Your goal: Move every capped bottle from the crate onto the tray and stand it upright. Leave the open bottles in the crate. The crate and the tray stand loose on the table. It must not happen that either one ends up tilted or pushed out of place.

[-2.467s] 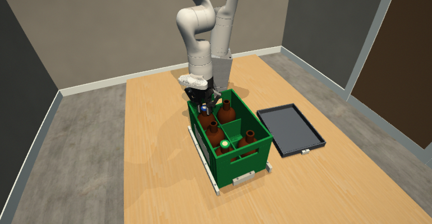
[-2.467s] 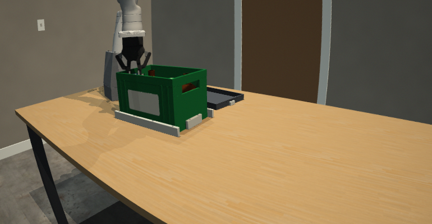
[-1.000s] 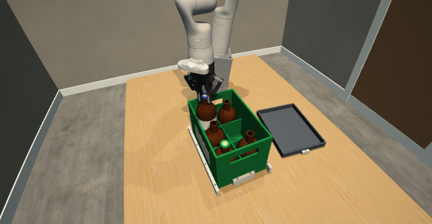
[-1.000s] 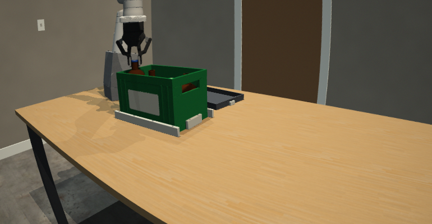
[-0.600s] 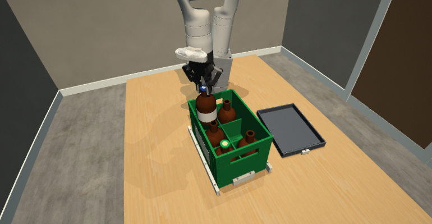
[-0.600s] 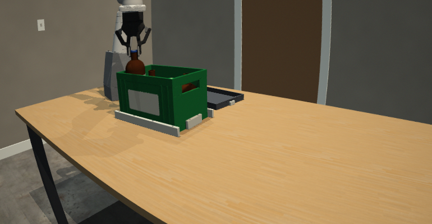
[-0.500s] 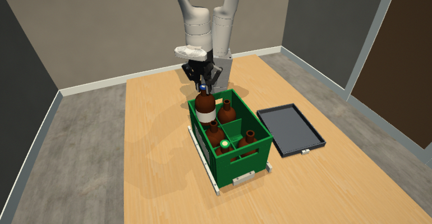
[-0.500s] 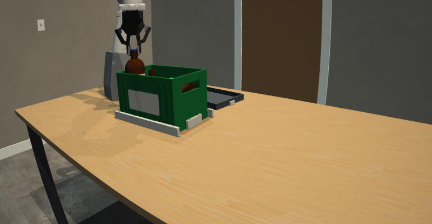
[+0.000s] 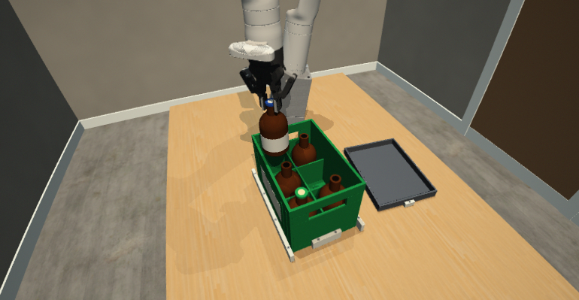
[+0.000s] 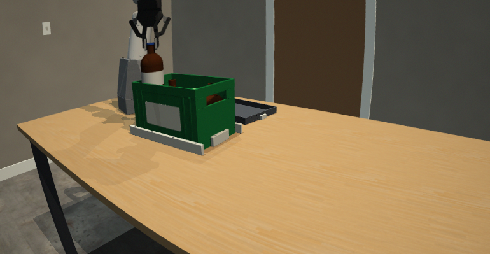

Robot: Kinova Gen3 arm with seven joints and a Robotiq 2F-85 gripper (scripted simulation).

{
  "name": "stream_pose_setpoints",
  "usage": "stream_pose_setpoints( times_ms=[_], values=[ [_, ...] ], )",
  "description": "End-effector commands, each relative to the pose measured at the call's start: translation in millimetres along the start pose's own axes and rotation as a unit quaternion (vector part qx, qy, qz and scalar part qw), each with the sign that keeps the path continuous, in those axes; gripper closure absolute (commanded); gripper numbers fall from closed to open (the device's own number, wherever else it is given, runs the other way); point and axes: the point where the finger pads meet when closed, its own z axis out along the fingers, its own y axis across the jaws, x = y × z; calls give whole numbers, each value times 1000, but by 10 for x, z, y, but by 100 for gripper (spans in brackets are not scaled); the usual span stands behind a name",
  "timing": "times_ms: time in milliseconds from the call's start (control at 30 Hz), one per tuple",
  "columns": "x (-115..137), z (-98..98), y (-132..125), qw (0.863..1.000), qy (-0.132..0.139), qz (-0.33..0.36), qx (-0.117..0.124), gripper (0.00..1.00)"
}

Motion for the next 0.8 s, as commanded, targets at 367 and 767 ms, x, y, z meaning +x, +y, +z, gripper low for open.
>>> stream_pose_setpoints(
  times_ms=[367,767],
  values=[
    [35,-360,38,1000,6,4,-1,100],
    [25,-435,28,1000,4,3,-1,100]
  ],
)
